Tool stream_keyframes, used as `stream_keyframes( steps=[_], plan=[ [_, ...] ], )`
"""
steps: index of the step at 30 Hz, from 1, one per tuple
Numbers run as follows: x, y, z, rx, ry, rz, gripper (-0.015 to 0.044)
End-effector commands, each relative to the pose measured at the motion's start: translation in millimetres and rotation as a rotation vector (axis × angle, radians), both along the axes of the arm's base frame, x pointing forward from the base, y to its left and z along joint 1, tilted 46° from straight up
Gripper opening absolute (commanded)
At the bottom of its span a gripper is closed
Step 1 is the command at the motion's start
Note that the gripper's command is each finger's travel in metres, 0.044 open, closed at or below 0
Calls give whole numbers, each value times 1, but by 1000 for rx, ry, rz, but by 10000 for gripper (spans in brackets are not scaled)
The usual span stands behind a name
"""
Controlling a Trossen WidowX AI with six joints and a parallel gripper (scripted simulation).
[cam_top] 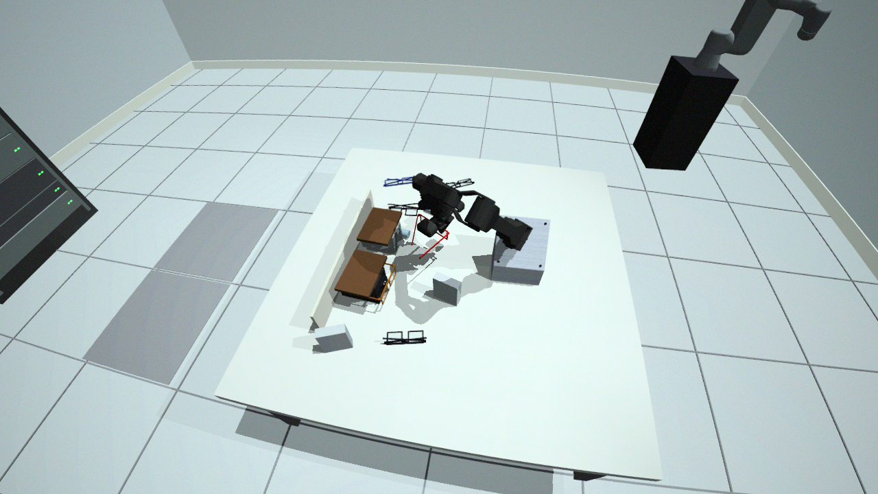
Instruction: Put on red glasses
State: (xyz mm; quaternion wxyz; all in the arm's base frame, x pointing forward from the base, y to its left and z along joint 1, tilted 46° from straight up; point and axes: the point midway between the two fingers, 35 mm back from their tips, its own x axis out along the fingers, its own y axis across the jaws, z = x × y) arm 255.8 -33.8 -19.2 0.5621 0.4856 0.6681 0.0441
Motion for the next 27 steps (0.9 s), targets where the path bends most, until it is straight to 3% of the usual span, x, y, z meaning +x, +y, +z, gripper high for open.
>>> stream_keyframes(
  steps=[1,27],
  plan=[
    [4,-15,-12,12,119,-111,0],
    [9,-107,-101,113,844,-858,0]
  ],
)
